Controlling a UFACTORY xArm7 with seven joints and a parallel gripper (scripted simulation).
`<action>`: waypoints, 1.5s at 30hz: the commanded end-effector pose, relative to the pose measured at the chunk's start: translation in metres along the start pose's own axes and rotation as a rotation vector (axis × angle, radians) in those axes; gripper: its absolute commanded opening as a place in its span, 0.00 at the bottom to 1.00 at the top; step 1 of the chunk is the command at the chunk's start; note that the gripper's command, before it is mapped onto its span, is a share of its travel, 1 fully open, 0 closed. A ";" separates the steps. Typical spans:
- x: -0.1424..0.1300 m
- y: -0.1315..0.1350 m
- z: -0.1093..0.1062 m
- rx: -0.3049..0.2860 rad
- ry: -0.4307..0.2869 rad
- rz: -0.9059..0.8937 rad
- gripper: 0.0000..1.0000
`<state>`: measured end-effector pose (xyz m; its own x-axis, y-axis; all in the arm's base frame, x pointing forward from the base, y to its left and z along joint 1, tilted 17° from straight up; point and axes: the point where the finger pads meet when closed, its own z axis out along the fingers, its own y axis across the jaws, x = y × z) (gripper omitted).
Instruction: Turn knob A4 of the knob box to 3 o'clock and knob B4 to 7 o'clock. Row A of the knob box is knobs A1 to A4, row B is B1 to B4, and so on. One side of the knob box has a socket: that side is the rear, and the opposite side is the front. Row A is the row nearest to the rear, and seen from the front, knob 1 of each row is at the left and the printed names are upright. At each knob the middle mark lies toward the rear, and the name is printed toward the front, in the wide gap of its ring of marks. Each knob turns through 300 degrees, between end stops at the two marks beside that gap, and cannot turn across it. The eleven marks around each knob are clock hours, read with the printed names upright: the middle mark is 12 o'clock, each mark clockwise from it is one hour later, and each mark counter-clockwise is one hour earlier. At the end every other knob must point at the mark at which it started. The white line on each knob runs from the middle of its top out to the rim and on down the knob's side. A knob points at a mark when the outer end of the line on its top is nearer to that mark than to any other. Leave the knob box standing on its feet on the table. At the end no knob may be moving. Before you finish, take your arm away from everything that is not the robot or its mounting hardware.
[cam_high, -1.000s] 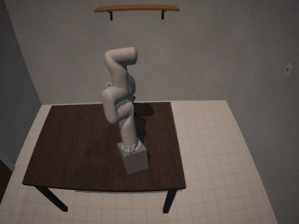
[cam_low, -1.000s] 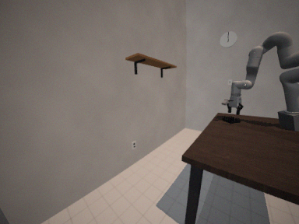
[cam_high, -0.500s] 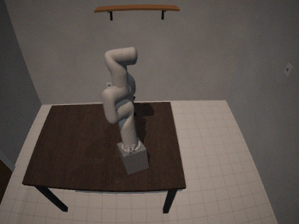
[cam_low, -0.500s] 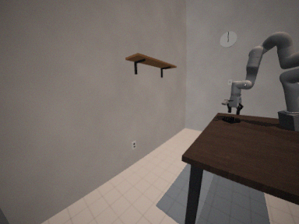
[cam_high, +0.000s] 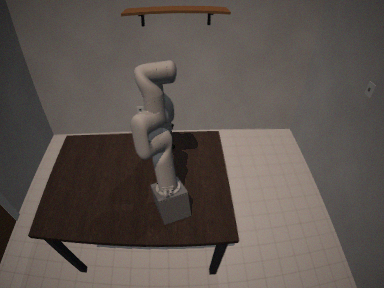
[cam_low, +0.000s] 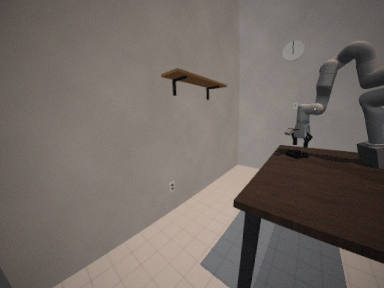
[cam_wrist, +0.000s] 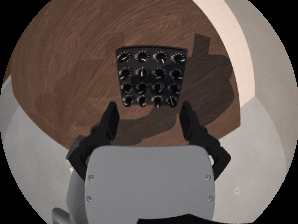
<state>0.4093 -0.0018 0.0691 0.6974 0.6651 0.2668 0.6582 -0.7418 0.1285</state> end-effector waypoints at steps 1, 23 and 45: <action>0.001 0.001 -0.001 -0.002 0.002 0.000 1.00; 0.001 0.001 -0.001 -0.002 0.002 0.000 1.00; -0.015 0.001 -0.001 -0.005 -0.002 0.004 1.00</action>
<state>0.4009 -0.0095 0.0657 0.7016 0.6622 0.2632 0.6544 -0.7449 0.1298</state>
